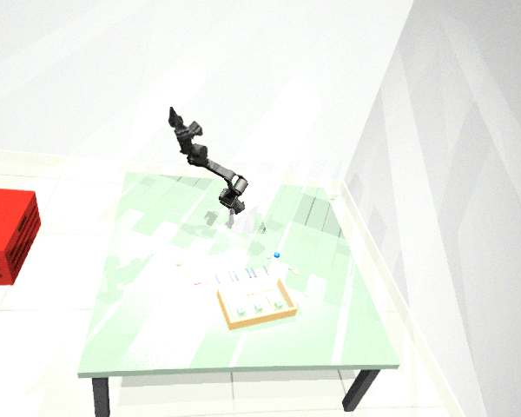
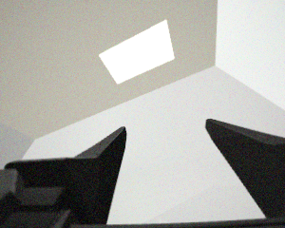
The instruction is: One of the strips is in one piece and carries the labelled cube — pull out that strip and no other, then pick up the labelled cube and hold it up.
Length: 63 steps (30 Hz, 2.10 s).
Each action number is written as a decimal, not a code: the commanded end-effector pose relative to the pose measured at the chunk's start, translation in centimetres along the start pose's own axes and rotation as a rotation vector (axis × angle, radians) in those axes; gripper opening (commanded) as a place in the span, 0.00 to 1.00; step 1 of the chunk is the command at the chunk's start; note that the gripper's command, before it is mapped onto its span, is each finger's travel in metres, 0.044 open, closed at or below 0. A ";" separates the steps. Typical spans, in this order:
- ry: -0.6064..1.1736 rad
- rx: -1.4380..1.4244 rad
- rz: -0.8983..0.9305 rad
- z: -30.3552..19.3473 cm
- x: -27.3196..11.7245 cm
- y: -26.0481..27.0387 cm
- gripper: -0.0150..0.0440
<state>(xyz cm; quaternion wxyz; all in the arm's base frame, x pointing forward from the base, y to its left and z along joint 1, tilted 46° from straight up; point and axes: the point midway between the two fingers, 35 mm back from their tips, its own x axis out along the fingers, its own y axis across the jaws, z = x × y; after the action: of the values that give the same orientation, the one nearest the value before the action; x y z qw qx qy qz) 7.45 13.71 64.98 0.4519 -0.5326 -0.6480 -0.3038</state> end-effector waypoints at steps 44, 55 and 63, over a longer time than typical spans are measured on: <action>1.497 0.382 -0.596 -29.2 -36.9 -0.4 0.93; 1.848 0.454 -0.183 -23.6 -44.8 13.7 0.93; 1.983 0.485 0.319 -13.4 -49.5 22.9 0.93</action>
<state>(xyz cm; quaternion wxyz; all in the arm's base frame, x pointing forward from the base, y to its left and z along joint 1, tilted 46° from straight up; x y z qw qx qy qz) 32.78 -16.40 26.86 0.8970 0.0230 -0.0092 -0.4413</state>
